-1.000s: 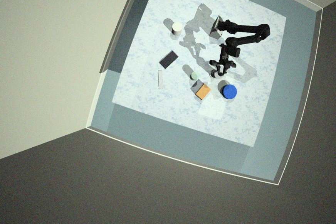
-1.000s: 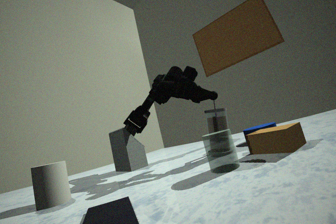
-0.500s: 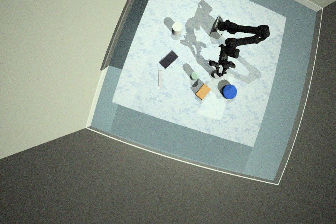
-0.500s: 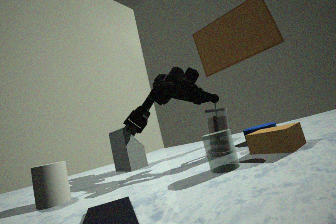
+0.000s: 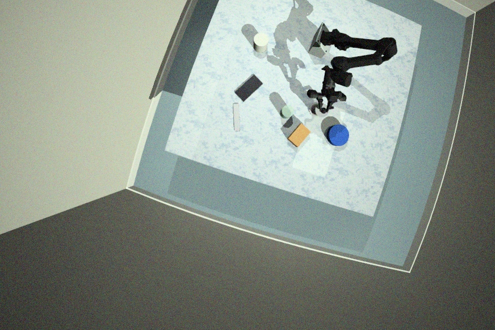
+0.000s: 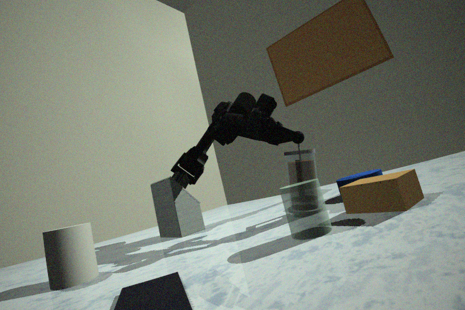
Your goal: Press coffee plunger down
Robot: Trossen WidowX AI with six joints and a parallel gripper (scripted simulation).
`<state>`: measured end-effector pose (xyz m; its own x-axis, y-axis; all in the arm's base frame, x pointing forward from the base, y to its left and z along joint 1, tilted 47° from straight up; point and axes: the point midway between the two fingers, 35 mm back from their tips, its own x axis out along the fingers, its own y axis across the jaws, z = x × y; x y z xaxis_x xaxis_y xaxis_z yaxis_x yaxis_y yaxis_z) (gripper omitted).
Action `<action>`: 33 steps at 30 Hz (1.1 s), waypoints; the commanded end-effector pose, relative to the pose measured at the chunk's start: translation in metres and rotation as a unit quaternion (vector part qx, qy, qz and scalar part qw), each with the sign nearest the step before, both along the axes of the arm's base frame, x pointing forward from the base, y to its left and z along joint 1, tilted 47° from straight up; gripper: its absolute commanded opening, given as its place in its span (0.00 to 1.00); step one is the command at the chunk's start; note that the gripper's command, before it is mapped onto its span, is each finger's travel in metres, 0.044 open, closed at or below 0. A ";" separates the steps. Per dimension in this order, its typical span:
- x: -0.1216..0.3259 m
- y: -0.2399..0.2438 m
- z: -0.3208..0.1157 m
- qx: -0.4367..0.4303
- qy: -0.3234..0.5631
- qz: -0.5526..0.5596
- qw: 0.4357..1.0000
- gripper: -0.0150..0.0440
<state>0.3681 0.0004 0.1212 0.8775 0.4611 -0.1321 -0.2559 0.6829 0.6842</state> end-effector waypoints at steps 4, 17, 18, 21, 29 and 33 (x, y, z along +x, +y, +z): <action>0.001 0.003 -0.003 0.005 0.008 0.007 1.000 0.46; 0.002 0.001 -0.001 0.002 0.002 0.003 1.000 0.46; 0.002 0.001 -0.001 0.002 0.002 0.003 1.000 0.46; 0.002 0.001 -0.001 0.002 0.002 0.003 1.000 0.46; 0.002 0.001 -0.001 0.002 0.002 0.003 1.000 0.64; 0.002 0.001 -0.001 0.002 0.002 0.003 1.000 0.82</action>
<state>0.3700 0.0017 0.1207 0.8725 0.4703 -0.1328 -0.2591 0.6756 0.6902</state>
